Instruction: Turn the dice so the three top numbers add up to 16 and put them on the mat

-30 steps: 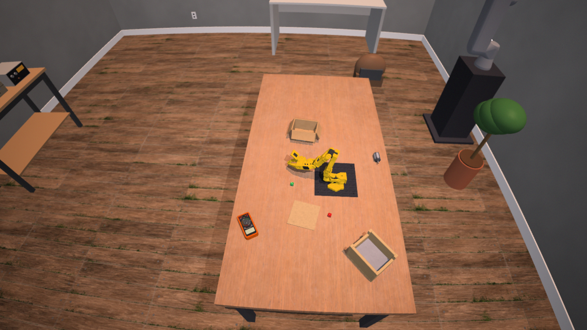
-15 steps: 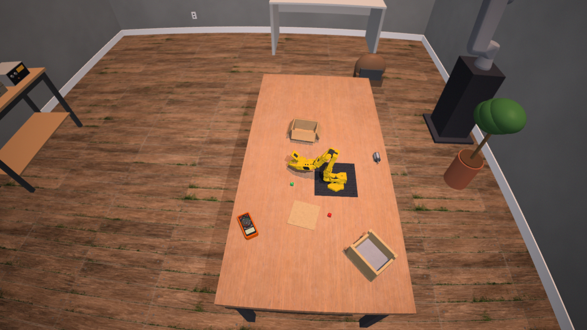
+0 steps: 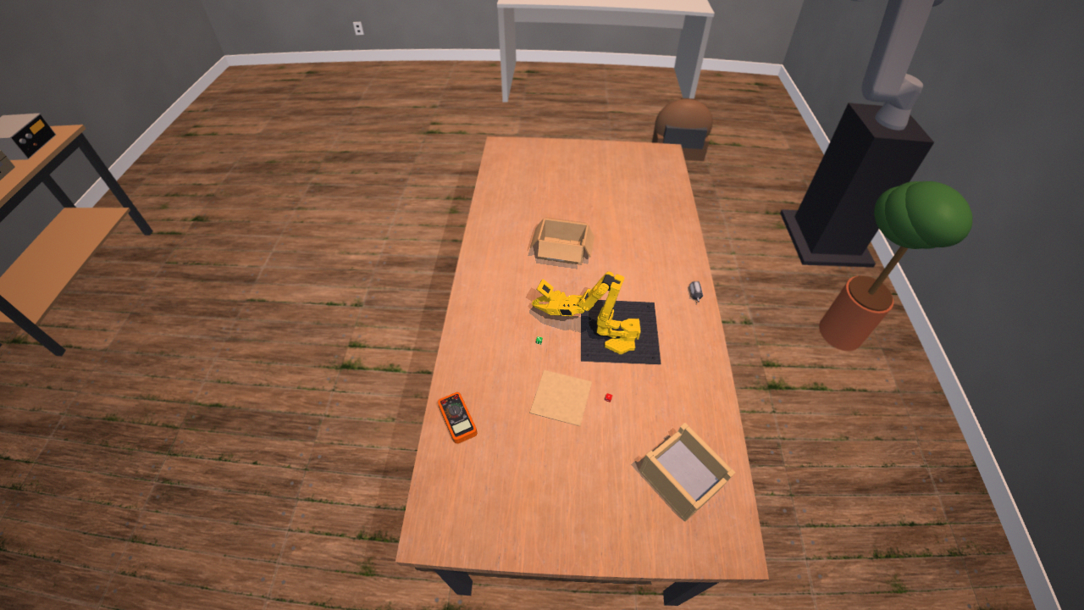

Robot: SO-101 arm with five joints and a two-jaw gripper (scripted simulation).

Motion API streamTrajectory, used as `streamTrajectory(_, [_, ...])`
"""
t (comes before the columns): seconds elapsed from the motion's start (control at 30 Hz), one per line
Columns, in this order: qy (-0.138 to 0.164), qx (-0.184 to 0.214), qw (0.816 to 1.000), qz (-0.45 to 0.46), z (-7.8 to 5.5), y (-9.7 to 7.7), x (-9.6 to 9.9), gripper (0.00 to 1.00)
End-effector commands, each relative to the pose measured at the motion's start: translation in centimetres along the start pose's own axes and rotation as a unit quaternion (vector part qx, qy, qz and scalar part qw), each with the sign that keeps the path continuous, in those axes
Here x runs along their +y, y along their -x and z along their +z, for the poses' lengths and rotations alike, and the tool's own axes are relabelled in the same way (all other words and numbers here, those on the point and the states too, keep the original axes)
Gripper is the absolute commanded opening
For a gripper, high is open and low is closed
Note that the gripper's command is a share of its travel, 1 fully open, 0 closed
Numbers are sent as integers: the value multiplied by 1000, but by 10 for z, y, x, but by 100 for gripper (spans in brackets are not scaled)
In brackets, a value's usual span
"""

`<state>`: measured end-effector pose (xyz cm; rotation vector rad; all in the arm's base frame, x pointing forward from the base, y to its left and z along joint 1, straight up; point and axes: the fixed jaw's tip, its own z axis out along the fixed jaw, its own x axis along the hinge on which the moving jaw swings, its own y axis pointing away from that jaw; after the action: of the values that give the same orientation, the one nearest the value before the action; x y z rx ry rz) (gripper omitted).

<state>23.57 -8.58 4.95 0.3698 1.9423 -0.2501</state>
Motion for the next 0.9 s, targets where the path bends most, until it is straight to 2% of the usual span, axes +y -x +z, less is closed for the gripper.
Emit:
streamTrajectory(0.0, [4,6,1000,-4,-1,-5,2,0])
streamTrajectory(0.87, [4,6,1000,-4,2,-13,2,0])
